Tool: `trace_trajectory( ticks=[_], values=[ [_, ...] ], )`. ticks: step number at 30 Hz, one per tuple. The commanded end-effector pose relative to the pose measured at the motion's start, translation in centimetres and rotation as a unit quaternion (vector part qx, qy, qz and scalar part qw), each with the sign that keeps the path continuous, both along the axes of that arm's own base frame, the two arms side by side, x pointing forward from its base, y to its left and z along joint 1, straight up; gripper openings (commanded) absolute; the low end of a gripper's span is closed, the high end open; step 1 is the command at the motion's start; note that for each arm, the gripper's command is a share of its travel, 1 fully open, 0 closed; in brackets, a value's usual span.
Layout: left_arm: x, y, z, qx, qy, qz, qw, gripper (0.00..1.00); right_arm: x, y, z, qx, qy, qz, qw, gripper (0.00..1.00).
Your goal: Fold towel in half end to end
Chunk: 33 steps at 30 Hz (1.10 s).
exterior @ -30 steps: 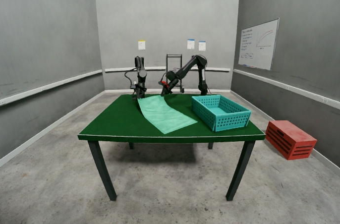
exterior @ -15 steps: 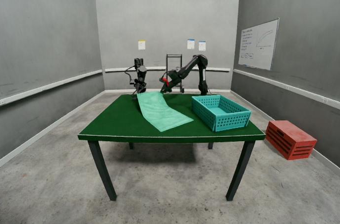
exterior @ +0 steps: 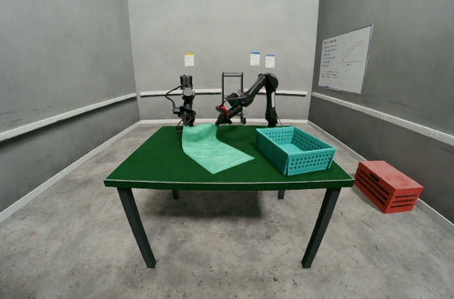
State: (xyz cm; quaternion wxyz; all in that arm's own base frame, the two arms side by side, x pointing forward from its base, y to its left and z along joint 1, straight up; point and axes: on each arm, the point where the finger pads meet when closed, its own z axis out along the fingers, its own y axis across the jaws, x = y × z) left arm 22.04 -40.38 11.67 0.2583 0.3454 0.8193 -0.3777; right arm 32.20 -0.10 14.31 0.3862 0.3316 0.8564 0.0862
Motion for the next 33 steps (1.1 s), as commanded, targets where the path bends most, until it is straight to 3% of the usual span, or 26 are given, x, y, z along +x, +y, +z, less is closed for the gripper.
trace_trajectory(
  ticks=[1, 3, 4, 6, 10, 11, 14, 15, 20, 21, 24, 25, 28, 30, 32, 33],
  values=[
    [1.6, -1.2, 3.7, -0.039, -0.027, 0.065, 0.997, 0.0, 2.0, 0.6, 2.2, -0.002, -0.031, 0.04, 0.999, 0.0],
    [1.6, -1.2, 3.7, -0.039, -0.027, 0.065, 0.997, 0.0, 2.0, 0.6, 2.2, -0.002, -0.031, 0.04, 0.999, 0.0],
    [4.5, 2.1, 1.0, -0.014, -0.016, 0.117, 0.993, 0.0, 5.0, 2.9, 1.4, -0.003, -0.024, 0.091, 0.996, 0.0],
    [3.8, 1.6, 1.3, -0.013, -0.02, 0.188, 0.982, 0.0, 5.0, 2.1, 1.4, -0.005, -0.018, 0.117, 0.993, 0.0],
    [4.4, 0.7, 1.7, -0.016, -0.021, 0.196, 0.98, 0.0, 5.0, 2.1, 1.4, -0.004, -0.018, 0.117, 0.993, 0.0],
    [6.6, 3.3, 2.2, -0.005, -0.023, 0.231, 0.973, 0.0, 7.2, 3.8, 1.1, -0.008, -0.012, 0.127, 0.992, 0.0],
    [6.6, 3.3, 2.2, -0.005, -0.023, 0.231, 0.973, 0.0, 7.2, 3.8, 1.1, -0.008, -0.012, 0.127, 0.992, 0.0],
    [7.9, 4.9, 2.2, 0.001, -0.024, 0.207, 0.978, 0.0, 9.4, 4.3, 1.3, -0.005, -0.021, 0.08, 0.997, 0.0],
    [7.4, 4.4, 2.2, 0.001, -0.024, 0.2, 0.98, 0.0, 9.4, 3.6, 1.3, -0.005, -0.021, 0.072, 0.997, 0.0],
    [8.8, 7.4, 0.9, 0.02, -0.02, 0.202, 0.979, 0.0, 11.6, 5.3, 1.2, 0.004, -0.028, 0.051, 0.998, 0.0],
    [9.0, 7.2, 1.4, 0.015, -0.023, 0.202, 0.979, 0.0, 11.6, 5.3, 1.2, 0.004, -0.028, 0.051, 0.998, 0.0],
    [10.0, 9.2, 0.6, 0.03, -0.018, 0.214, 0.976, 0.0, 13.6, 6.0, 0.8, 0.005, -0.027, 0.042, 0.999, 0.0],
    [10.0, 9.3, 0.5, 0.03, -0.018, 0.214, 0.976, 0.0, 13.6, 6.0, 0.8, 0.005, -0.027, 0.042, 0.999, 0.0],
    [10.9, 10.9, -0.2, 0.044, -0.016, 0.235, 0.971, 0.0, 15.1, 7.0, 0.3, 0.009, -0.033, 0.044, 0.998, 0.0],
    [11.4, 10.4, 1.0, 0.032, -0.025, 0.236, 0.971, 0.0, 15.1, 7.0, 0.3, 0.009, -0.033, 0.044, 0.998, 0.0],
    [13.1, 11.6, -0.4, 0.05, -0.016, 0.286, 0.957, 0.0, 16.7, 7.0, -0.5, 0.013, -0.034, 0.066, 0.997, 0.0]
  ],
)
